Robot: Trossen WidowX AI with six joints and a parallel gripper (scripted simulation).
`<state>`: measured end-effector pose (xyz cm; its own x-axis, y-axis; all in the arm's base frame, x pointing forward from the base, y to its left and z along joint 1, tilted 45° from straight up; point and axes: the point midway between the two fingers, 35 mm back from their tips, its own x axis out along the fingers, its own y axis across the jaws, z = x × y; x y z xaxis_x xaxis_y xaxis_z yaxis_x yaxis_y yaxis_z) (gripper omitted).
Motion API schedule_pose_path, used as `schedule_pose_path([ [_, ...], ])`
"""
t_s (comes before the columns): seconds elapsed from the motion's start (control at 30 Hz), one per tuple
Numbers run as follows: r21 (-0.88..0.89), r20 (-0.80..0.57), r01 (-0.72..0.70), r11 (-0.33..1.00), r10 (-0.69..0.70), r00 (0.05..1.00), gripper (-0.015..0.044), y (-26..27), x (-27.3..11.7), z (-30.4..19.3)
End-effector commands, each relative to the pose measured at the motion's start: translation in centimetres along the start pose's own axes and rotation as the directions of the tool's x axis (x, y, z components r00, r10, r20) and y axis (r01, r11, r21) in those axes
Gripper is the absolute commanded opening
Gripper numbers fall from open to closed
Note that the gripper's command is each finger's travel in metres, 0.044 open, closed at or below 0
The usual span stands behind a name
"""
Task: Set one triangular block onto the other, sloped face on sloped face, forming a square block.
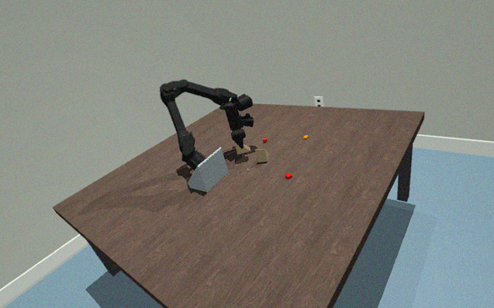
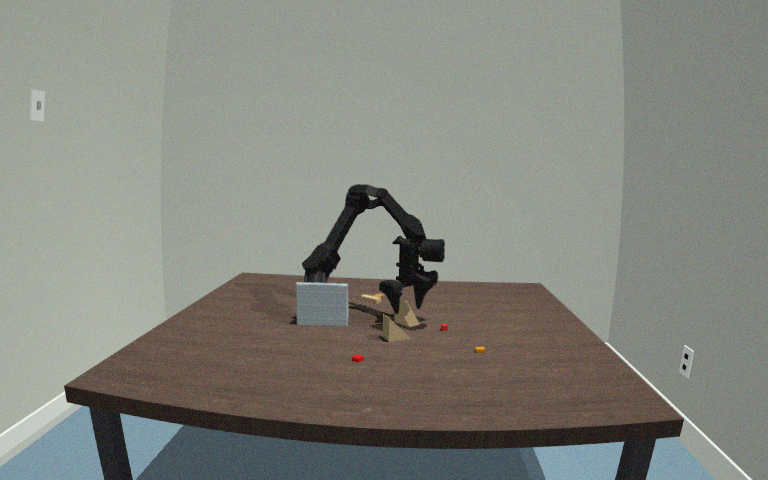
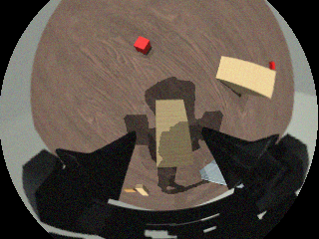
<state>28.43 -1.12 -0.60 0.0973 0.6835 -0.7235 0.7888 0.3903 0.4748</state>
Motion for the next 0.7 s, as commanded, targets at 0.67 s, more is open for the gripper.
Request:
schedule_pose_path([
  [0.67, 0.008, -0.019, 0.0, 1.0, 0.0, 1.0, 0.0309, -0.2, 3.2, -0.7],
])
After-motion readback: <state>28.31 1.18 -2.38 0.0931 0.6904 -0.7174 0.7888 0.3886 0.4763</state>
